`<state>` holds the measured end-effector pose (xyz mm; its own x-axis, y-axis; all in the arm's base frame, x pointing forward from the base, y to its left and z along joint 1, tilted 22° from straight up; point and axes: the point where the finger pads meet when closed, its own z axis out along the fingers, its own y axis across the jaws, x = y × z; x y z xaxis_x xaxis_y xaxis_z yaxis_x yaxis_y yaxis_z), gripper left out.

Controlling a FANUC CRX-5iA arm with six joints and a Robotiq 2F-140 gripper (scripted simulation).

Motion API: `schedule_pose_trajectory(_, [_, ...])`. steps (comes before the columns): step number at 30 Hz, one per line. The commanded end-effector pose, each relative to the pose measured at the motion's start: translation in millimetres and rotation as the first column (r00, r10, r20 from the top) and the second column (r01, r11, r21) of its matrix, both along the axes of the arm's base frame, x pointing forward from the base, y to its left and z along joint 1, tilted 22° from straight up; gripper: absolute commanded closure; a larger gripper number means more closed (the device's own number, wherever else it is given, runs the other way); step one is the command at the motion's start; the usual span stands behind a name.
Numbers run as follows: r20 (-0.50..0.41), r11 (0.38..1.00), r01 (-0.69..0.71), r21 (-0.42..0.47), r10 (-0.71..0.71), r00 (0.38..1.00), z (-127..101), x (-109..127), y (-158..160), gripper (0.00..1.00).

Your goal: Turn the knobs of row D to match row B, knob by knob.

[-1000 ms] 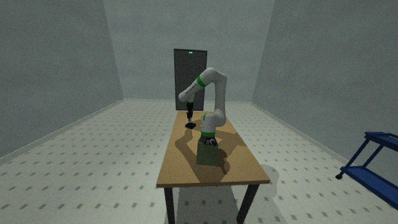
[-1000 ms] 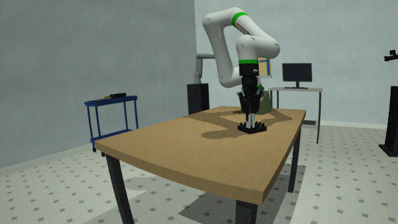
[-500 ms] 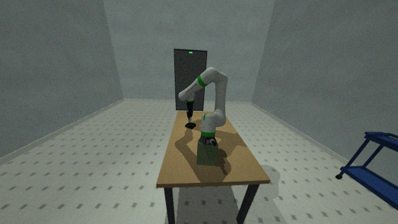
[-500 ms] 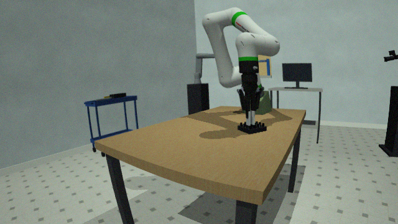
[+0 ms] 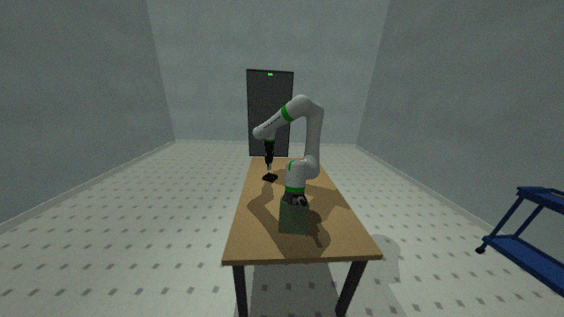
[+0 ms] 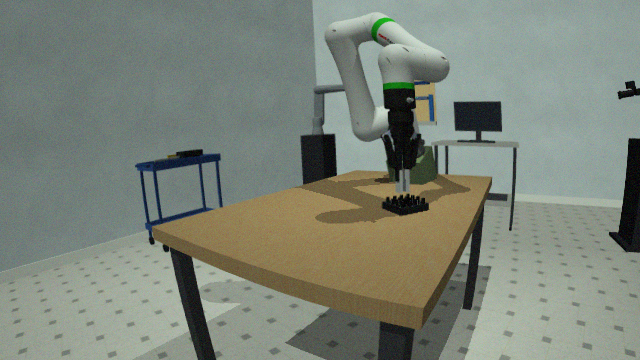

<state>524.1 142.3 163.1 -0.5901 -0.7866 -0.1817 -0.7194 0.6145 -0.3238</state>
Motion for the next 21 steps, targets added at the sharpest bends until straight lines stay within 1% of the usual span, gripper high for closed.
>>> schedule_pose_trajectory(1, [0.000, 1.000, 0.000, 0.000, 0.000, 1.000, 0.5, 0.0, 0.2, 0.88])
schedule_pose_trajectory(13, [0.000, 1.000, -0.004, -0.002, 0.004, 1.000, 0.6, -0.1, 0.2, 0.88])
schedule_pose_trajectory(16, [-0.002, 0.999, -0.030, -0.012, 0.030, 1.000, 0.7, -0.1, 0.2, 0.88])
schedule_pose_trajectory(19, [-0.007, 0.995, -0.094, -0.037, 0.094, 0.996, 1.1, -0.3, 0.2, 0.88])
schedule_pose_trajectory(21, [-0.007, 0.995, -0.094, -0.037, 0.094, 0.996, 1.1, -0.3, 0.2, 0.88])
